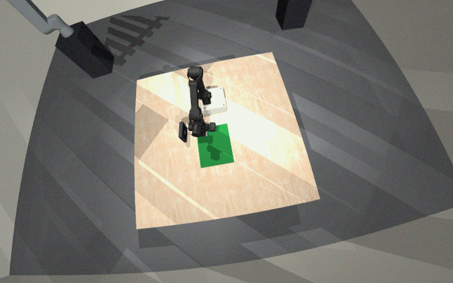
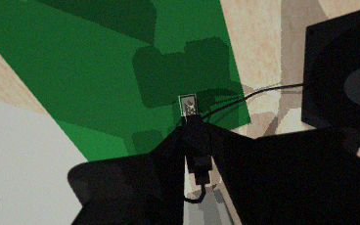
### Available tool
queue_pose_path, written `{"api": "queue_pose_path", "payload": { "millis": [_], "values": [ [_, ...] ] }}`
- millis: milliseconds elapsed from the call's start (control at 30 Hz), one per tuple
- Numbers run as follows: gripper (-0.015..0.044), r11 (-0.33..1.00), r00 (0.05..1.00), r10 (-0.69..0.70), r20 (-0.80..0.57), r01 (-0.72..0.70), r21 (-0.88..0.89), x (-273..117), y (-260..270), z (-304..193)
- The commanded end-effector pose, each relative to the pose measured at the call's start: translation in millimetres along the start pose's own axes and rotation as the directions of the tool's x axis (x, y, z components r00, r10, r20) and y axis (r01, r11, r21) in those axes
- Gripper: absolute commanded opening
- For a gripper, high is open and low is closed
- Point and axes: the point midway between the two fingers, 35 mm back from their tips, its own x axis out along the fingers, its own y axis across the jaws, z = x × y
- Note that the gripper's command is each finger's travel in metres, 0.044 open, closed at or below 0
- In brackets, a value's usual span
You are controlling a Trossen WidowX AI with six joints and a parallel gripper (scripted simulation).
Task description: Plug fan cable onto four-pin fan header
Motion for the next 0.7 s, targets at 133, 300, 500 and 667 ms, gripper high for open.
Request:
{"api": "queue_pose_path", "payload": {
  "millis": [133, 300, 500, 667],
  "values": [
    [0.0000, 1.000, 1.000, -0.004, 0.001, 0.004, 0.023, -1.6, -1.8, 4.5],
    [0.0000, 1.000, 1.000, -0.004, 0.001, 0.004, 0.020, -1.7, -1.9, 5.7],
    [0.0000, 1.000, 1.000, -0.004, 0.001, 0.004, 0.020, 1.1, -1.9, 5.8],
    [0.0000, 1.000, 1.000, -0.004, 0.001, 0.004, 0.017, 20.5, -2.0, 5.8]
  ]
}}
